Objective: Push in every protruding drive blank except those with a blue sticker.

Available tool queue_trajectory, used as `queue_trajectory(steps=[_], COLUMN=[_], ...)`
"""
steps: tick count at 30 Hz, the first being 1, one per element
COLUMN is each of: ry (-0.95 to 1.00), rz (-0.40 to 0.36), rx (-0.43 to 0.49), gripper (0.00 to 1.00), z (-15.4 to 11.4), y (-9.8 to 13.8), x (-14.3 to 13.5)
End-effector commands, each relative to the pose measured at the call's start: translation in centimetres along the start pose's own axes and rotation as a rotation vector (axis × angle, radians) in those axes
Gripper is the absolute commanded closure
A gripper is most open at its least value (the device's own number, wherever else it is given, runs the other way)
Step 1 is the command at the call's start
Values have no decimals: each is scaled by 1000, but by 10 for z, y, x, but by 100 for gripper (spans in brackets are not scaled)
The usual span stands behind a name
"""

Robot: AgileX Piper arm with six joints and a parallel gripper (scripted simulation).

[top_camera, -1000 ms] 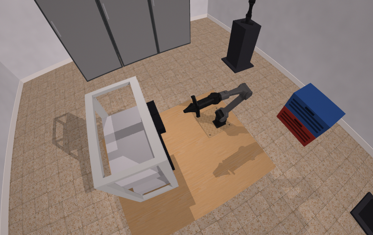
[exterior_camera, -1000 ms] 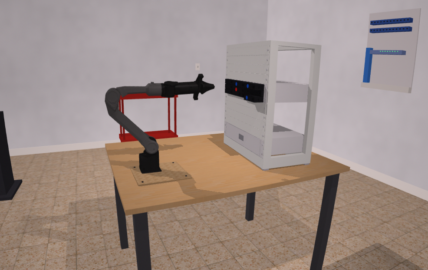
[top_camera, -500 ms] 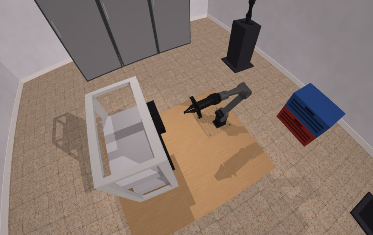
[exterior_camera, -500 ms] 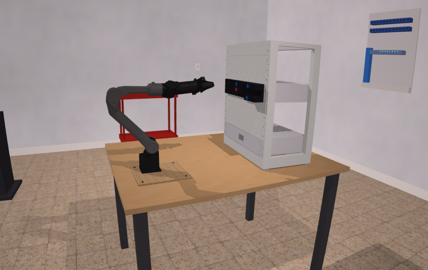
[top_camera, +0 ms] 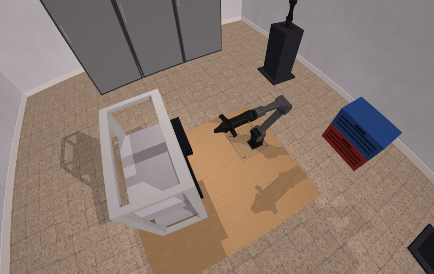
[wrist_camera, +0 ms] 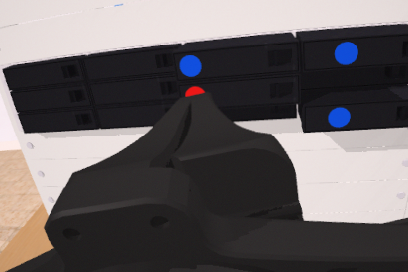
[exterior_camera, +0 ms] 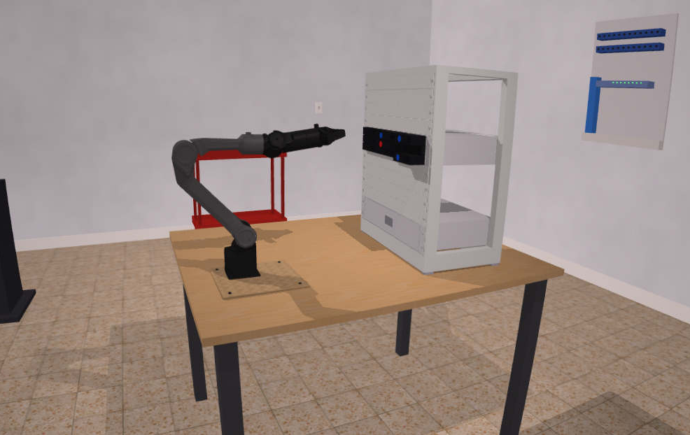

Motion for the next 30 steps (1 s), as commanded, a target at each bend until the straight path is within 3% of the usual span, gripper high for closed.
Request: queue_trajectory(steps=[1, 30], ry=[-56, -933], rz=[-13, -83], rx=[-6, -18], gripper=[100, 100], z=[1, -6], y=[-1, -7], x=[1, -2])
Point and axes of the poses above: the point where the finger pads meet when closed, its own y axis back along the fingers, its own x axis across the jaws, z = x × y, the point moved 1 cm from there along y, back along the fingers, and after that the axes turned 10 degrees about y, right-handed, at the moved point
